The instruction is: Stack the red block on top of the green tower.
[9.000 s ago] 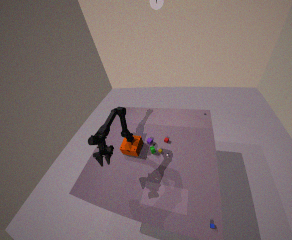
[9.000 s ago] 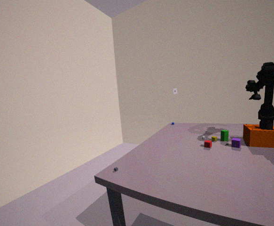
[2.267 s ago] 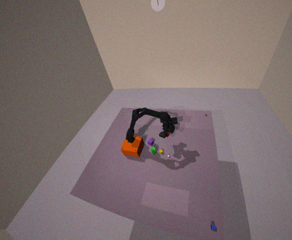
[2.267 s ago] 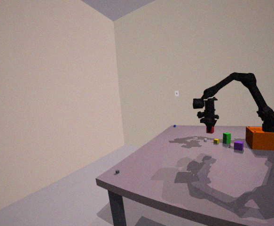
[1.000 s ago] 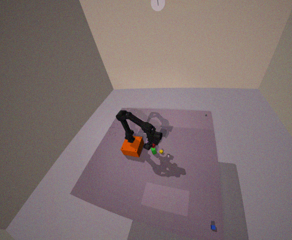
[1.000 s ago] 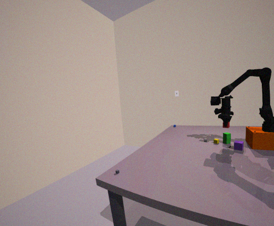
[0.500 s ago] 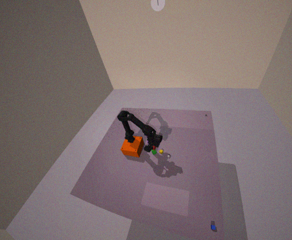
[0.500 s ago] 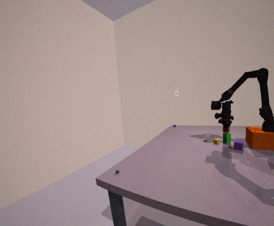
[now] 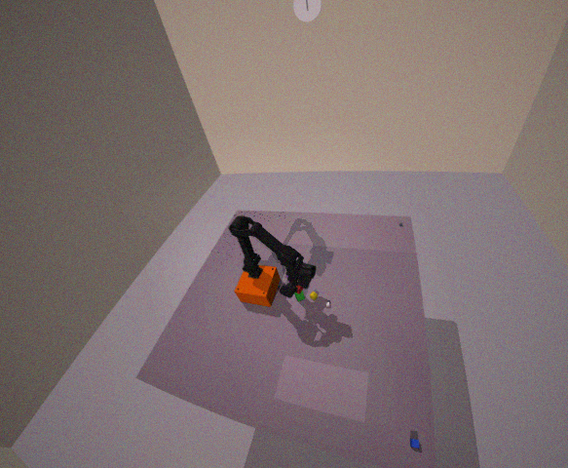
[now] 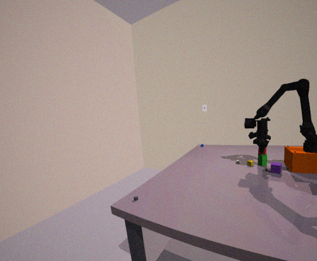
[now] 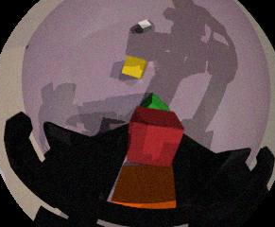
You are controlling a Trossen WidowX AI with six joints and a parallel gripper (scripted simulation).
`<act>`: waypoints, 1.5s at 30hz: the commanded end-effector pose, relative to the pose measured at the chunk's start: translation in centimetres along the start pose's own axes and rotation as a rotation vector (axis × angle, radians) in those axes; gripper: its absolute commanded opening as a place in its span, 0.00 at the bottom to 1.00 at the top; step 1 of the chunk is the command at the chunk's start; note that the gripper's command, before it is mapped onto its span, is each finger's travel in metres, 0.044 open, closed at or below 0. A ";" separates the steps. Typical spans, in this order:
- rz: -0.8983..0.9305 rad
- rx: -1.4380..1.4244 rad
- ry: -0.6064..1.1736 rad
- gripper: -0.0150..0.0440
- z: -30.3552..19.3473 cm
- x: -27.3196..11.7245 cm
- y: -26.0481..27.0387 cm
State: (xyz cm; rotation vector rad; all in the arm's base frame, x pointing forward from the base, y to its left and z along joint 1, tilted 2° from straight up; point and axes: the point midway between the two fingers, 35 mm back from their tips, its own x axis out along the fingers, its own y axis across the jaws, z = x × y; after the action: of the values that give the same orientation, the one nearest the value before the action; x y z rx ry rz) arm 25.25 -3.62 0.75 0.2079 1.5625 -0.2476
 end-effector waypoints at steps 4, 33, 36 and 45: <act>-0.003 -0.004 0.000 0.25 0.0 0.1 0.0; 0.000 0.000 0.002 0.92 -0.1 0.0 0.0; 0.000 0.000 0.002 1.00 -0.1 0.0 0.0; 0.000 0.000 0.002 1.00 -0.1 0.0 0.0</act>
State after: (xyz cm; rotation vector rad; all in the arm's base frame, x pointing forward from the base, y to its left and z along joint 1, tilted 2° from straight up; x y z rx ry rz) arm 25.17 -3.62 0.74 0.2076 1.5649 -0.2479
